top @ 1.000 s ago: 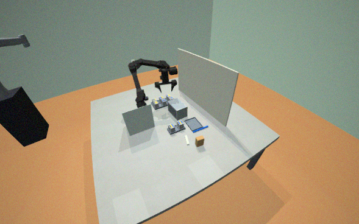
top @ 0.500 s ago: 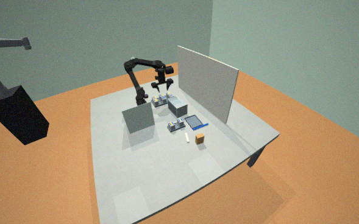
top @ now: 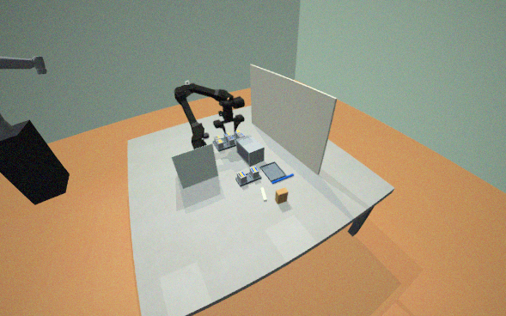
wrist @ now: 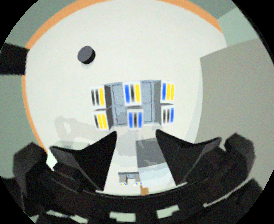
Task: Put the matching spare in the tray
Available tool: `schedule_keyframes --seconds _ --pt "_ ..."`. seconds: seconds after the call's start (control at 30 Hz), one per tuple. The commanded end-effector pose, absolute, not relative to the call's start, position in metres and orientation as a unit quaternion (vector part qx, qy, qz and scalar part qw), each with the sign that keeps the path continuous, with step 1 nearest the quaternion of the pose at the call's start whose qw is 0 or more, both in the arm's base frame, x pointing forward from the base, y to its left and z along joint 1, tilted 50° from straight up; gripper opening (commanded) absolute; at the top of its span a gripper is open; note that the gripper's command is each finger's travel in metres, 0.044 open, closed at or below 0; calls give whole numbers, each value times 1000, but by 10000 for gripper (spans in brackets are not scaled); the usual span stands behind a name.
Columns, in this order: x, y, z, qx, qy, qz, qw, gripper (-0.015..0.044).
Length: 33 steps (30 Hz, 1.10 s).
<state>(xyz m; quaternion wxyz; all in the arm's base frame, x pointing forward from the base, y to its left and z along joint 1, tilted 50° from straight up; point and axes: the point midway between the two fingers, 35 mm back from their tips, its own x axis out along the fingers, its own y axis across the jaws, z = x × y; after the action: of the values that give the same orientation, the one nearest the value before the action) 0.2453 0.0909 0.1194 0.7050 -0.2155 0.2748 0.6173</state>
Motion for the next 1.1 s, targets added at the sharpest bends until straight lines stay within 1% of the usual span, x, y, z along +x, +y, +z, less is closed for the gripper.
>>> schedule_keyframes --seconds 0.0,1.07 --pt "245 96 115 -212 276 619 704 300" --pt "252 135 82 -213 276 619 703 300"
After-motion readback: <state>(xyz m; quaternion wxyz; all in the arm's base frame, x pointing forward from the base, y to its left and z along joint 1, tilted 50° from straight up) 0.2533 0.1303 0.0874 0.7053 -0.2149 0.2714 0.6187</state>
